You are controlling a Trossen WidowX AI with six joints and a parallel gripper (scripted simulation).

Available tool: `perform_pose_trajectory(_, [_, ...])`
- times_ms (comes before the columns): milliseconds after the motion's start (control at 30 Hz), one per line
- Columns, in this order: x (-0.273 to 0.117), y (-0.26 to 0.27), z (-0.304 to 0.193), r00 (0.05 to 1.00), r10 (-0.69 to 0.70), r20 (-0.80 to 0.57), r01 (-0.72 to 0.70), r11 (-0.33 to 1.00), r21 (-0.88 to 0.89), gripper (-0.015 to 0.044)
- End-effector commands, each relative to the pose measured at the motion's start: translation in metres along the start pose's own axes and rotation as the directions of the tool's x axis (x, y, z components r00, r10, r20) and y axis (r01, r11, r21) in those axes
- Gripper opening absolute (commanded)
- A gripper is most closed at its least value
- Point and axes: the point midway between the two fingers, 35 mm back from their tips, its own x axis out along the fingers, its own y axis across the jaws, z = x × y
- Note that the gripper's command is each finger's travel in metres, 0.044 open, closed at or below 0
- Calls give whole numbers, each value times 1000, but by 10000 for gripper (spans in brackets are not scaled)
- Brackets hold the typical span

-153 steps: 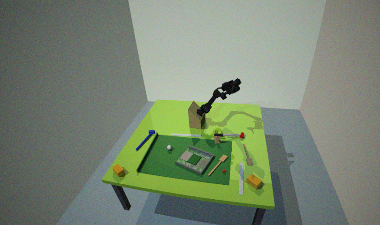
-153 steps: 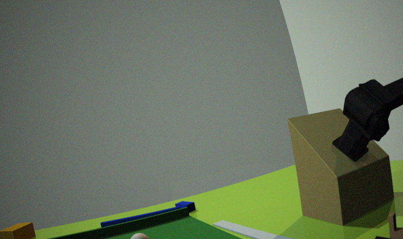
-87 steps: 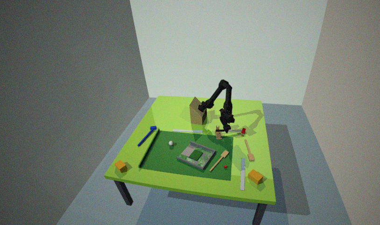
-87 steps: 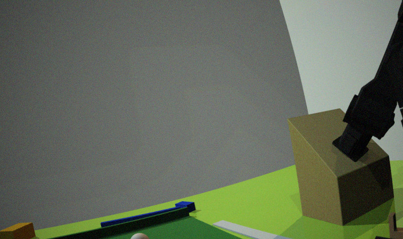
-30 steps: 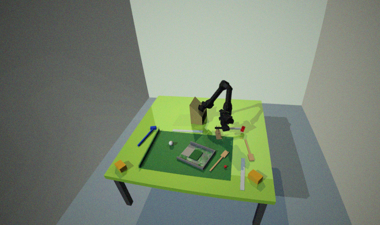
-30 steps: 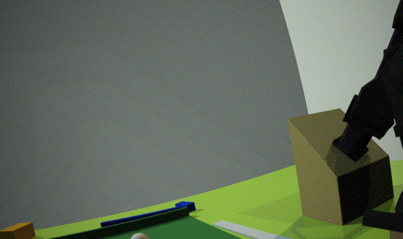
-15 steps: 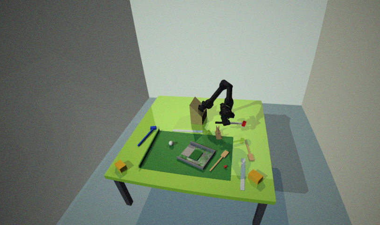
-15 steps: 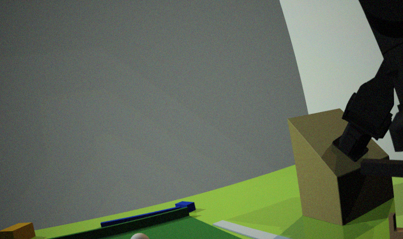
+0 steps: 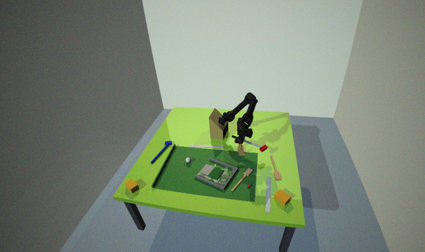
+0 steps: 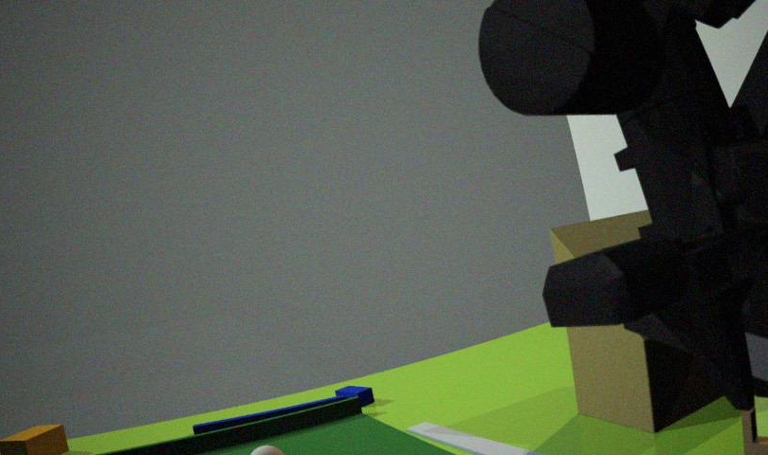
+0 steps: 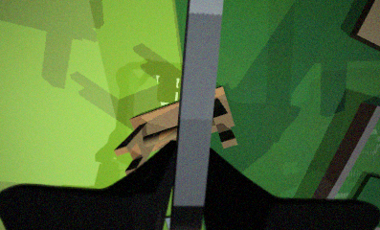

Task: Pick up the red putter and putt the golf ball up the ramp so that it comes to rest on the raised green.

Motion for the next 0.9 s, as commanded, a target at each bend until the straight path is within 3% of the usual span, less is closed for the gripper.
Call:
perform_pose_trajectory(0, [-6, -15, -8, 1000, 1, 16, -3, 991, 137, 0])
perform_pose_trajectory(400, [-21, -55, -48, 998, 3, 65, -38, 831, 555, 0])
perform_pose_trajectory(867, [-46, -94, -109, 986, -43, 160, -125, 445, 887, 0])
